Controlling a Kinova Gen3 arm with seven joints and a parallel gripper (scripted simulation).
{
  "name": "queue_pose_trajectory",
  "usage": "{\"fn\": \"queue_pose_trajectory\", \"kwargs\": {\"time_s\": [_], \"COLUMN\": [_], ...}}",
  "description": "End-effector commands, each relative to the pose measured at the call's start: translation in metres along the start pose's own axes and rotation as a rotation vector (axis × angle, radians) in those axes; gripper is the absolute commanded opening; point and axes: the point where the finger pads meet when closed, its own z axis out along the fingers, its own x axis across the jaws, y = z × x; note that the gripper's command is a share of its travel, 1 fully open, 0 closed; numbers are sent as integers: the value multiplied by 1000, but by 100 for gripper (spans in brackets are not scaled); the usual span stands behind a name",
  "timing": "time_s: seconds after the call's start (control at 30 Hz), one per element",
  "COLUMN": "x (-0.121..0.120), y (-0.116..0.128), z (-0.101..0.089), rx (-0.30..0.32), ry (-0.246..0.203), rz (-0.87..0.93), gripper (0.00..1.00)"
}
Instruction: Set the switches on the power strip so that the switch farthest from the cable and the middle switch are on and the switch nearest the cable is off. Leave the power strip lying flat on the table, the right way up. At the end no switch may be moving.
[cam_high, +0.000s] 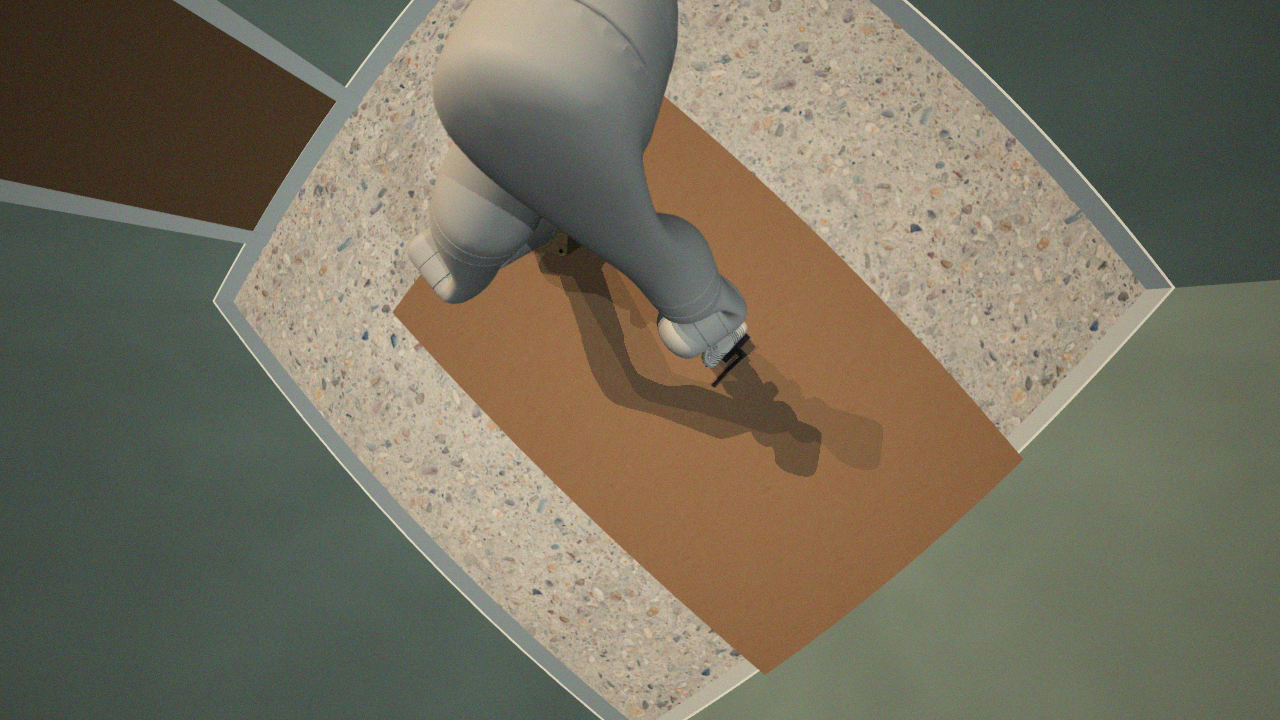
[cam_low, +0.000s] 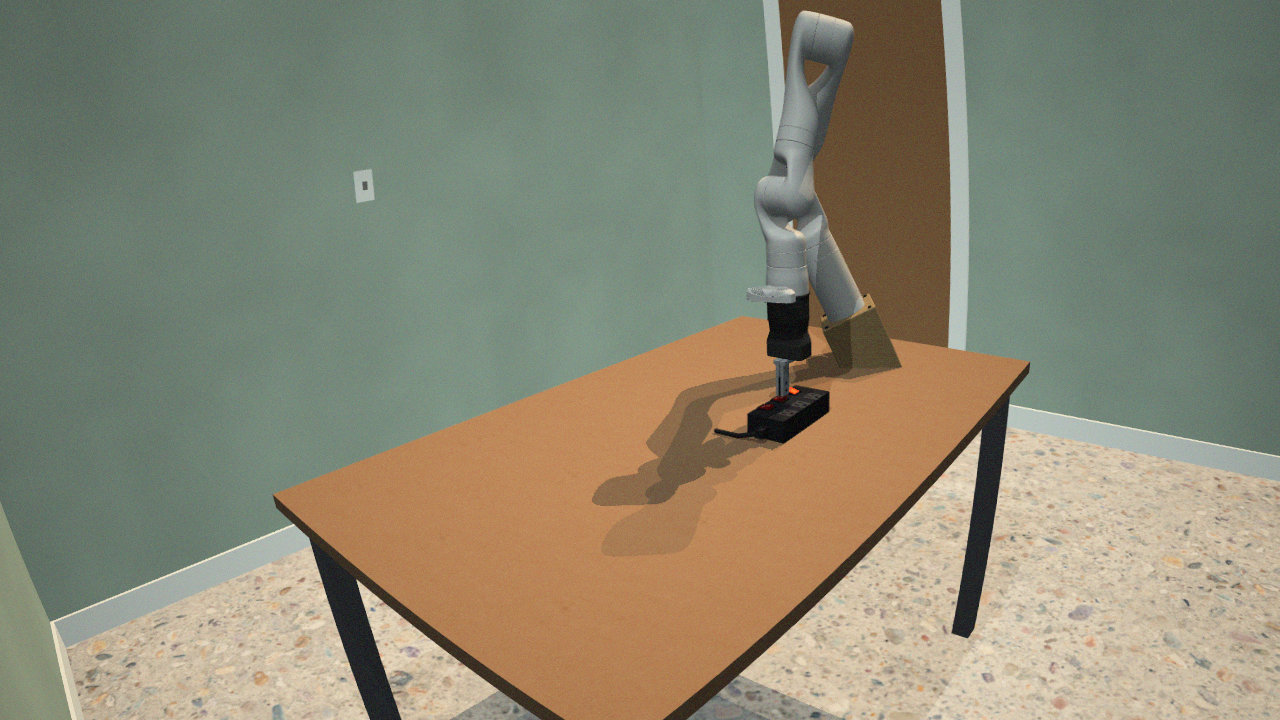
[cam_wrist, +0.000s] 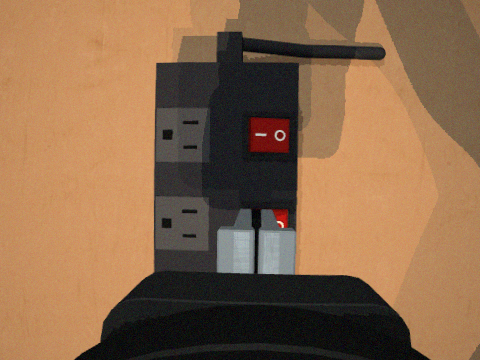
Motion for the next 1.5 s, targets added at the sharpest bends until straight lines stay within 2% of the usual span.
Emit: {"fn": "queue_pose_trajectory", "kwargs": {"time_s": [0.0,1.47], "x": [1,0], "y": [-1,-4], "z": [0,-1], "rx": [3,7], "ry": [1,-1], "rz": [-6,-7], "gripper": [0,0]}}
